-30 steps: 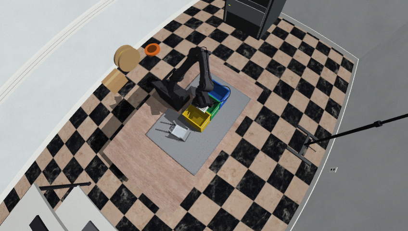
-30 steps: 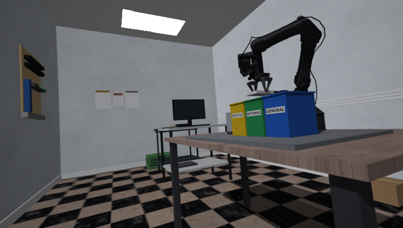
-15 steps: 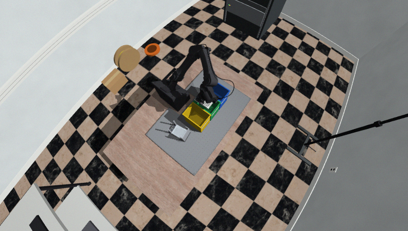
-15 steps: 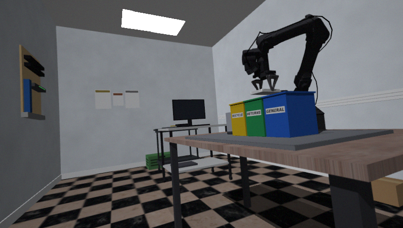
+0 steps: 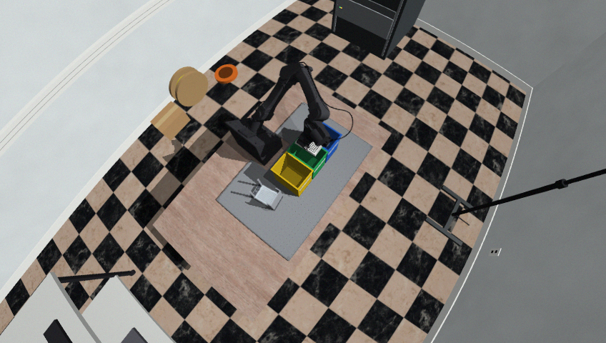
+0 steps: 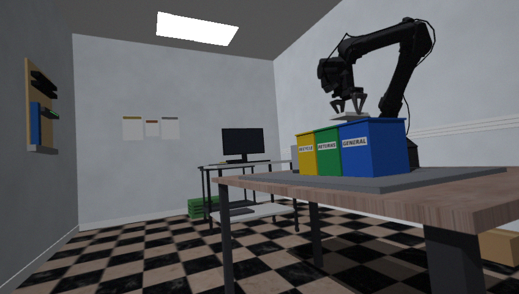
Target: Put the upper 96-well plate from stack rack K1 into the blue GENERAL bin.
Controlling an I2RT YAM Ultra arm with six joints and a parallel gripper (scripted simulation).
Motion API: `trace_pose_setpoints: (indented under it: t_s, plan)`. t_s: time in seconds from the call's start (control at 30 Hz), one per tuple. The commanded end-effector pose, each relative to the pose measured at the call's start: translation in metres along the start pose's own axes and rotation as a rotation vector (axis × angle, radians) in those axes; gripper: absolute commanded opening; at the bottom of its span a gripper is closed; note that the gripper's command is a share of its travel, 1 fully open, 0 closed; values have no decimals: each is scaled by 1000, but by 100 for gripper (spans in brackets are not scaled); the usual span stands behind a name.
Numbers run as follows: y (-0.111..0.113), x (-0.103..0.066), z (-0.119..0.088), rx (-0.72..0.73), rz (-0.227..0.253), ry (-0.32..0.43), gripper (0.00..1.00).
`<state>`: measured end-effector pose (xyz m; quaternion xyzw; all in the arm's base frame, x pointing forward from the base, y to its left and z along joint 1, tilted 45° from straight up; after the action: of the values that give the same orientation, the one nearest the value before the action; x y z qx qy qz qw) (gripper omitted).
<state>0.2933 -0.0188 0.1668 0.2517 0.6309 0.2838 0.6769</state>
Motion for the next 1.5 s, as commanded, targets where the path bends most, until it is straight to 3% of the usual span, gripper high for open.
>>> trace_pose_setpoints:
  t_s: [0.0, 0.8, 0.9, 1.03, 1.17, 1.47]
  plan:
    - [20, -12, 5, 4, 0, -38, 0]
    - [93, -13, 18, 4, 3, -36, 0]
    - [91, -14, 19, 17, -4, -39, 0]
    - [110, -13, 20, 3, 0, -36, 0]
    - [106, -17, 21, 18, -6, -49, 0]
    - [96, -8, 15, 44, -2, -16, 0]
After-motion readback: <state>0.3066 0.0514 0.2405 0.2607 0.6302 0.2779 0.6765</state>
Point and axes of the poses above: the point where the finger pads meet when closed, its own x axis out along the fingers, its own y axis across the jaws, z = x × y, the point moved 7 cm from there along -x, back along the fingers, and after that the axes turned 4 degrees about -x, right-handed, at the moved point
